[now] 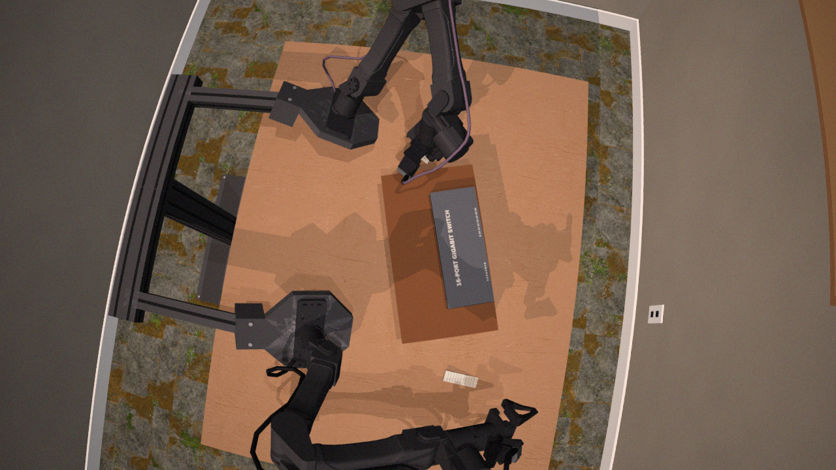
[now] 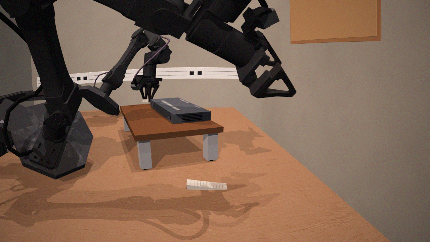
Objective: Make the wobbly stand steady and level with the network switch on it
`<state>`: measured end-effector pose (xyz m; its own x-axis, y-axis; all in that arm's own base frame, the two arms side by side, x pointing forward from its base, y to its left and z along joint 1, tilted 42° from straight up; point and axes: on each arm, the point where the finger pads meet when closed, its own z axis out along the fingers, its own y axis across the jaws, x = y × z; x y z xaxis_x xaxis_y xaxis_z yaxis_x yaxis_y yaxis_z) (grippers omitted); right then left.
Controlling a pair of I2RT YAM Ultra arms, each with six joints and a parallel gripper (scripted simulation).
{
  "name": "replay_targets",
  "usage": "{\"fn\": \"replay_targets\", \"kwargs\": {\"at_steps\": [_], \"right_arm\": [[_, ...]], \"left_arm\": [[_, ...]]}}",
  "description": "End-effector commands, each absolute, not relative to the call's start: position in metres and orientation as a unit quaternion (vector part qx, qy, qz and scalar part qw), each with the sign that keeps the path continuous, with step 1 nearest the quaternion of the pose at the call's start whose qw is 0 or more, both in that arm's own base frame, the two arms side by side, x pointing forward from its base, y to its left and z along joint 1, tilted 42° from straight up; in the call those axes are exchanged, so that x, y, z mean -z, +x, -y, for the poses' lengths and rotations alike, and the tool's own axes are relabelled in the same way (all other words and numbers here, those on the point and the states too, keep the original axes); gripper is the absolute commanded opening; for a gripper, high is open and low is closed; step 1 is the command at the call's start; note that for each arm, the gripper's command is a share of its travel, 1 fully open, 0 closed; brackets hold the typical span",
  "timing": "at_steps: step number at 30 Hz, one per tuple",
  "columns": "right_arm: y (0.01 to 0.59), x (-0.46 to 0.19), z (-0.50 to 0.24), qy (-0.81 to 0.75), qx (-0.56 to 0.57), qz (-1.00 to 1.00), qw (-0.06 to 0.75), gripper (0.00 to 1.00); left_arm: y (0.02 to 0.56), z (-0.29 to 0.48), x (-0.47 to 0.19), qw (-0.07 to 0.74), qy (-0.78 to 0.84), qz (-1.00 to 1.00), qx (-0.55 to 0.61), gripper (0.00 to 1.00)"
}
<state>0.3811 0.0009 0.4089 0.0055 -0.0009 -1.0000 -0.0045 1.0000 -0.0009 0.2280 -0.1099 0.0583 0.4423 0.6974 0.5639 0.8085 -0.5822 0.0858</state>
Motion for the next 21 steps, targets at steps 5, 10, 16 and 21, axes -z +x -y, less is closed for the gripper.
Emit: {"fn": "replay_targets", "kwargs": {"at_steps": [5, 10, 16, 21], "right_arm": [[0.368, -0.444, -0.014, -0.016, -0.017, -0.671, 0.741, 1.0], [0.368, -0.444, -0.014, -0.016, -0.017, -0.671, 0.741, 1.0], [0.368, -0.444, -0.014, -0.016, -0.017, -0.671, 0.741, 1.0], [0.368, -0.444, -0.014, -0.016, -0.017, -0.671, 0.741, 1.0]], "left_arm": [[0.208, 0.149, -0.058, 0.104, -0.869, 0.408, 0.26, 0.0], [0.195, 0.164, -0.054, 0.113, -0.881, 0.383, 0.252, 0.0], [0.141, 0.204, -0.037, 0.157, -0.911, 0.309, 0.226, 0.0], [0.088, 0.234, 0.007, 0.19, -0.929, 0.219, 0.228, 0.0]]}}
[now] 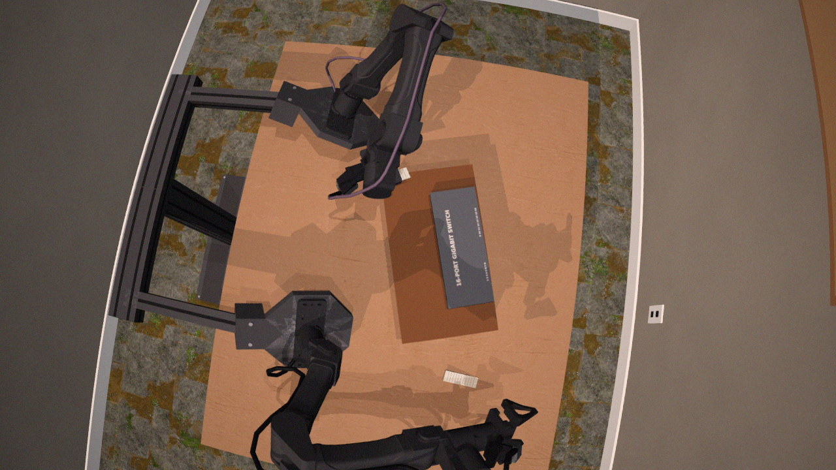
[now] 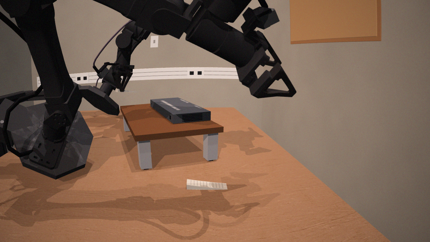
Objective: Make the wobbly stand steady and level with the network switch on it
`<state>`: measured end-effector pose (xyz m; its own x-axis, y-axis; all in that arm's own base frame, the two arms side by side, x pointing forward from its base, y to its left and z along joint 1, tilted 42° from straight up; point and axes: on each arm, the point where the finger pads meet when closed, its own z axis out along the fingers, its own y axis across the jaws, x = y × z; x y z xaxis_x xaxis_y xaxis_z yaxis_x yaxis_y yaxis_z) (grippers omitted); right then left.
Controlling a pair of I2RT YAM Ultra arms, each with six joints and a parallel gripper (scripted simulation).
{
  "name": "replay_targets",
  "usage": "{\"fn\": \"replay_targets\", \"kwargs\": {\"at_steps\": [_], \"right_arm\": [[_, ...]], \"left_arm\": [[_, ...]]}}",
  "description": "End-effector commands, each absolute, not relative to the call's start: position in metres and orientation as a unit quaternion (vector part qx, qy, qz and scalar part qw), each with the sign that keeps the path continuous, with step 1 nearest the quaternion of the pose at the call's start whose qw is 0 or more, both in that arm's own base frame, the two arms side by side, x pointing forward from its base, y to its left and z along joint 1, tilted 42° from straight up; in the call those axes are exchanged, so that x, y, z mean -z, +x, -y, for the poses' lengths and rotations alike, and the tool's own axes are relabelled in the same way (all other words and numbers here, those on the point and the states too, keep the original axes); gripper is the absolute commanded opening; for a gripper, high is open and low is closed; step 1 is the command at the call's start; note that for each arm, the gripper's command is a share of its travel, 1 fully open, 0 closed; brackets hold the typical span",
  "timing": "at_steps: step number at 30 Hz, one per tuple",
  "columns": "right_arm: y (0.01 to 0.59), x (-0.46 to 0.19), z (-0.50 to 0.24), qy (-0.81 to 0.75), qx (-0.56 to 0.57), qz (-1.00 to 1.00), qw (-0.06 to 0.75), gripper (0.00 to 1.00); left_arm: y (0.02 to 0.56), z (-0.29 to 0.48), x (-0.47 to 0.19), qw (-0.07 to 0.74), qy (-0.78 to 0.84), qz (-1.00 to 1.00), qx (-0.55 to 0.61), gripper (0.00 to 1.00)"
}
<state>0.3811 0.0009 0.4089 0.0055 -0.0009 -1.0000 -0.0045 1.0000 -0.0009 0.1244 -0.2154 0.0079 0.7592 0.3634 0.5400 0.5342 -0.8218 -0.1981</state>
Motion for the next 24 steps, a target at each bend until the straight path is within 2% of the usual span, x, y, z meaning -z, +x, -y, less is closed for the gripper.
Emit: {"fn": "replay_targets", "kwargs": {"at_steps": [1, 4, 7, 9, 10, 11, 13, 21, 24], "right_arm": [[0.368, -0.444, -0.014, -0.016, -0.017, -0.671, 0.741, 1.0], [0.368, -0.444, -0.014, -0.016, -0.017, -0.671, 0.741, 1.0], [0.368, -0.444, -0.014, -0.016, -0.017, -0.671, 0.741, 1.0], [0.368, -0.444, -0.014, -0.016, -0.017, -0.671, 0.741, 1.0], [0.368, -0.444, -0.014, -0.016, -0.017, -0.671, 0.741, 1.0], [0.368, -0.444, -0.014, -0.016, -0.017, -0.671, 0.741, 1.0], [0.368, -0.444, -0.014, -0.016, -0.017, -0.671, 0.741, 1.0], [0.368, -0.444, -0.014, -0.016, -0.017, -0.671, 0.741, 1.0], [0.368, -0.444, -0.014, -0.016, -0.017, -0.671, 0.741, 1.0]], "left_arm": [[0.076, 0.237, 0.016, 0.199, -0.931, 0.202, 0.229, 0.0], [0.064, 0.238, 0.025, 0.21, -0.932, 0.183, 0.232, 0.0], [0.029, 0.238, 0.054, 0.232, -0.933, 0.132, 0.241, 0.0], [0.086, 0.218, 0.073, 0.233, -0.922, 0.149, 0.27, 0.0], [0.076, 0.237, 0.089, 0.185, -0.939, 0.123, 0.262, 0.0], [0.07, 0.24, 0.097, 0.175, -0.944, 0.111, 0.258, 0.0], [0.079, 0.219, 0.111, 0.196, -0.939, 0.11, 0.261, 0.0], [0.101, 0.186, 0.143, 0.197, -0.938, 0.11, 0.264, 0.0], [0.107, 0.187, 0.145, 0.173, -0.942, 0.118, 0.262, 0.0]]}}
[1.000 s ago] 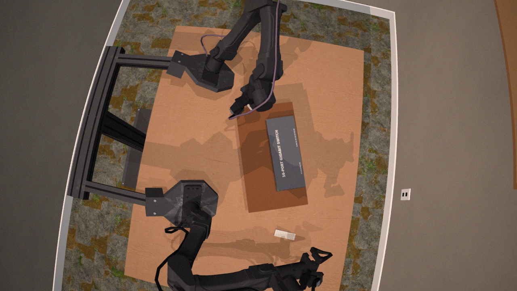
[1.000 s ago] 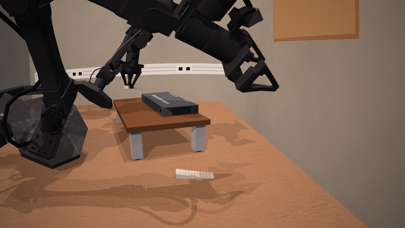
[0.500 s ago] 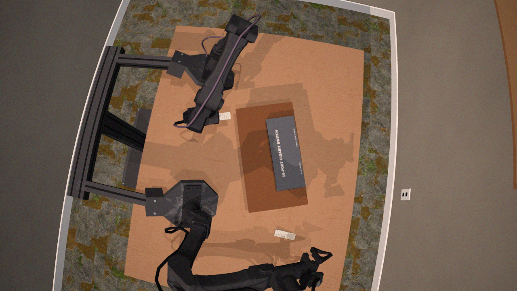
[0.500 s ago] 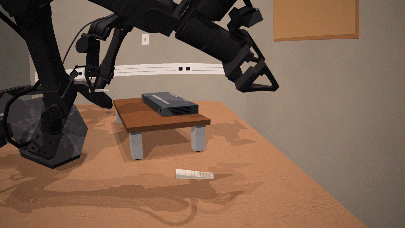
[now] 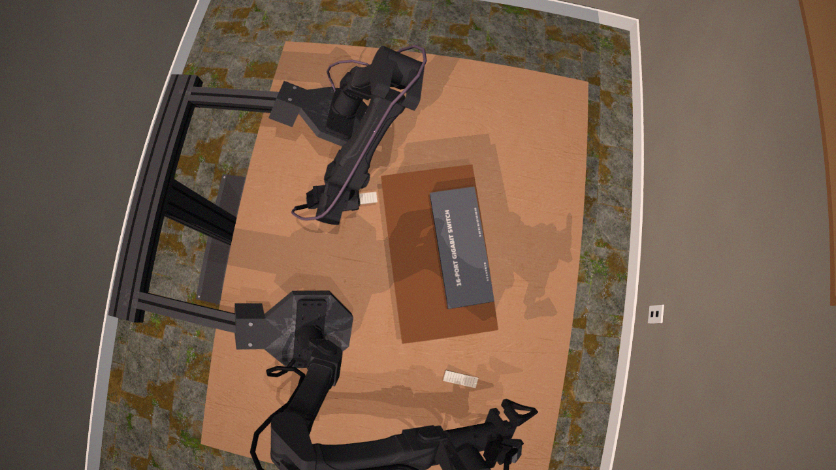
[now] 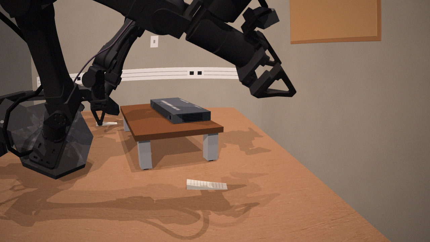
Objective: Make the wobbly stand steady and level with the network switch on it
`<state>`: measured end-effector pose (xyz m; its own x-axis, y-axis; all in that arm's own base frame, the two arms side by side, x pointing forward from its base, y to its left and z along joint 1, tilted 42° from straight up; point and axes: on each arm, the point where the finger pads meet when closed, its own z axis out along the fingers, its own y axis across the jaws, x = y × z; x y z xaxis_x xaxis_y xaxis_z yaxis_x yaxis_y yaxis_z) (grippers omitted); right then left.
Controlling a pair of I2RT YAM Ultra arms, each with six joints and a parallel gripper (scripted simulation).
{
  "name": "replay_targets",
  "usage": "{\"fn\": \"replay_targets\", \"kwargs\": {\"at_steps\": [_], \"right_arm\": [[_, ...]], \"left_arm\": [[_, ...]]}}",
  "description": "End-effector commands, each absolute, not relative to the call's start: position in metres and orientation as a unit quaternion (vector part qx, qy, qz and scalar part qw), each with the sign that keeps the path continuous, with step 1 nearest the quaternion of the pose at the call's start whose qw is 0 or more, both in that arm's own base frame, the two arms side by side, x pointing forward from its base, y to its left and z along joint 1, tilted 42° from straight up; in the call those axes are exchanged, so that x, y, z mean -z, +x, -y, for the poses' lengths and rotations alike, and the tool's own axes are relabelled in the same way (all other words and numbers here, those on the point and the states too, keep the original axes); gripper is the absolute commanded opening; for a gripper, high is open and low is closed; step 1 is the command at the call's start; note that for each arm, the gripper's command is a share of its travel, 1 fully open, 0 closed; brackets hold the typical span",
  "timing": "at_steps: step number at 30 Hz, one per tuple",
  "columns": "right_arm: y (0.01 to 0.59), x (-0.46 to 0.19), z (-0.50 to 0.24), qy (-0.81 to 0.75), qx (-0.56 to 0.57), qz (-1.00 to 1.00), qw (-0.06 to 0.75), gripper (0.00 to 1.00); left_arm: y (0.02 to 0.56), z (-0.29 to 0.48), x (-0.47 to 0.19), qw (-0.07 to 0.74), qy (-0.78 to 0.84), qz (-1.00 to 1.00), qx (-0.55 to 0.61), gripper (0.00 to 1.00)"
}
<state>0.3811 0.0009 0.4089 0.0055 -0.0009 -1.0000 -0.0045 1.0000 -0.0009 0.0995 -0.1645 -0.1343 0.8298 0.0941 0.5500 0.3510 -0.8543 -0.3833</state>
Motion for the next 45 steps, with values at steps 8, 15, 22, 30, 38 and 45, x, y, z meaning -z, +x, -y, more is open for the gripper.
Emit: {"fn": "replay_targets", "kwargs": {"at_steps": [8, 15, 22, 30, 38, 45], "right_arm": [[0.368, -0.444, -0.014, -0.016, -0.017, -0.671, 0.741, 1.0], [0.368, -0.444, -0.014, -0.016, -0.017, -0.671, 0.741, 1.0], [0.368, -0.444, -0.014, -0.016, -0.017, -0.671, 0.741, 1.0], [0.368, -0.444, -0.014, -0.016, -0.017, -0.671, 0.741, 1.0], [0.368, -0.444, -0.014, -0.016, -0.017, -0.671, 0.741, 1.0], [0.368, -0.444, -0.014, -0.016, -0.017, -0.671, 0.741, 1.0]], "left_arm": [[0.11, 0.149, 0.156, 0.22, -0.932, 0.115, 0.263, 0.0], [0.105, 0.158, 0.151, 0.215, -0.935, 0.115, 0.256, 0.0], [0.111, 0.134, 0.157, 0.237, -0.928, 0.112, 0.265, 0.0], [0.107, 0.142, 0.159, 0.234, -0.931, 0.112, 0.255, 0.0], [0.111, 0.142, 0.161, 0.226, -0.931, 0.108, 0.267, 0.0], [0.11, 0.156, 0.158, 0.209, -0.936, 0.12, 0.258, 0.42]]}}
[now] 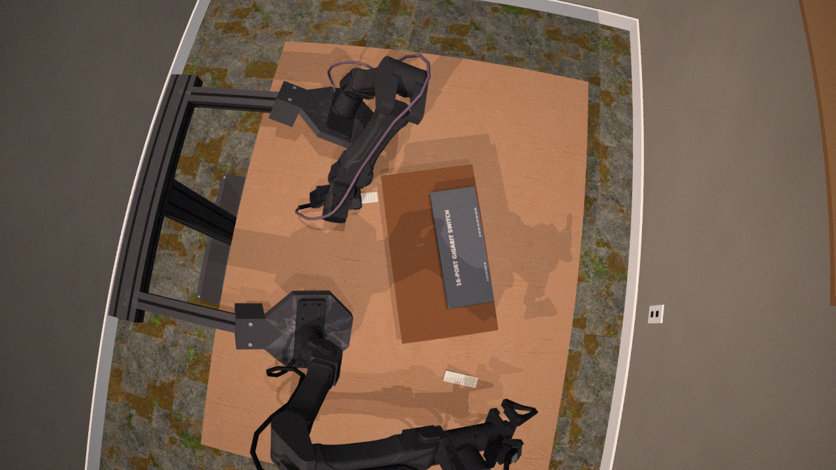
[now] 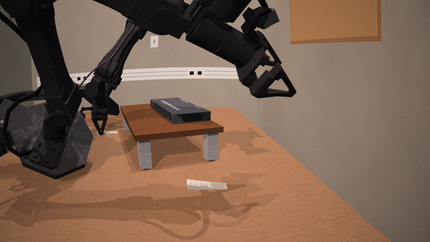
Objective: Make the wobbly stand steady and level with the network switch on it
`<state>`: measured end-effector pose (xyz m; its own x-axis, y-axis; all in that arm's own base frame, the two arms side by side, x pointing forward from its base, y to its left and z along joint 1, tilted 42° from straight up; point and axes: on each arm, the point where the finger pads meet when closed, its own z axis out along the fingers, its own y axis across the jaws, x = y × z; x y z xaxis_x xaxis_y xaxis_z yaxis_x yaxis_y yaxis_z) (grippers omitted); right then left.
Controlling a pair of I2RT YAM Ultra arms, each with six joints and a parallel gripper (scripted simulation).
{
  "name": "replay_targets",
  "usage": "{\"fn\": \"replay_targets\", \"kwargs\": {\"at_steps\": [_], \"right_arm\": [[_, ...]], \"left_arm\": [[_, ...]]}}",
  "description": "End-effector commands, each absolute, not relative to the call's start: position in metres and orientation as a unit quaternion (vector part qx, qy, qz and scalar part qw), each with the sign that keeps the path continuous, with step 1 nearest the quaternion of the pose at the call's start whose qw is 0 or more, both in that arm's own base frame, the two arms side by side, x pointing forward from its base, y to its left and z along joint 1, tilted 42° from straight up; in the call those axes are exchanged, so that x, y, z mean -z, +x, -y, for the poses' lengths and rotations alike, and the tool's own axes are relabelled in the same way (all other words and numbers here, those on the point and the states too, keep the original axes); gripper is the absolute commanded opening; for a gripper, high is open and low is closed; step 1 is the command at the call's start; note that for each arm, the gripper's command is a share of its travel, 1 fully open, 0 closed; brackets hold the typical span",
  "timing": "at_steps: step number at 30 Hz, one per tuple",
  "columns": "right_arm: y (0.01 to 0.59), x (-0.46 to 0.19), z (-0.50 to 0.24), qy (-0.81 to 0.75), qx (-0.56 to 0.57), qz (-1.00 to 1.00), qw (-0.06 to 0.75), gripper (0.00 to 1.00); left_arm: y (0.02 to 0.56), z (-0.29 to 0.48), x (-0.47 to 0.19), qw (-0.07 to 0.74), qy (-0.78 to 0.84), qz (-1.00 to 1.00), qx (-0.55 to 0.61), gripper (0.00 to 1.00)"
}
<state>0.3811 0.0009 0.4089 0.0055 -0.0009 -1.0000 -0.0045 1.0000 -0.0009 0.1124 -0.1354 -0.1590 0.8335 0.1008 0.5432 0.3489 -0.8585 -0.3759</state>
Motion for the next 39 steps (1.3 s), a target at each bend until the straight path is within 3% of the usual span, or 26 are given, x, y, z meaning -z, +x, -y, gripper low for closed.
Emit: {"fn": "replay_targets", "kwargs": {"at_steps": [1, 23, 39], "right_arm": [[0.368, -0.444, -0.014, -0.016, -0.017, -0.671, 0.741, 1.0], [0.368, -0.444, -0.014, -0.016, -0.017, -0.671, 0.741, 1.0], [0.368, -0.444, -0.014, -0.016, -0.017, -0.671, 0.741, 1.0]], "left_arm": [[0.11, 0.156, 0.158, 0.209, -0.936, 0.12, 0.258, 0.42], [0.105, 0.161, 0.149, 0.213, -0.934, 0.124, 0.259, 0.42], [0.079, 0.185, 0.107, 0.216, -0.934, 0.124, 0.255, 0.42]]}}
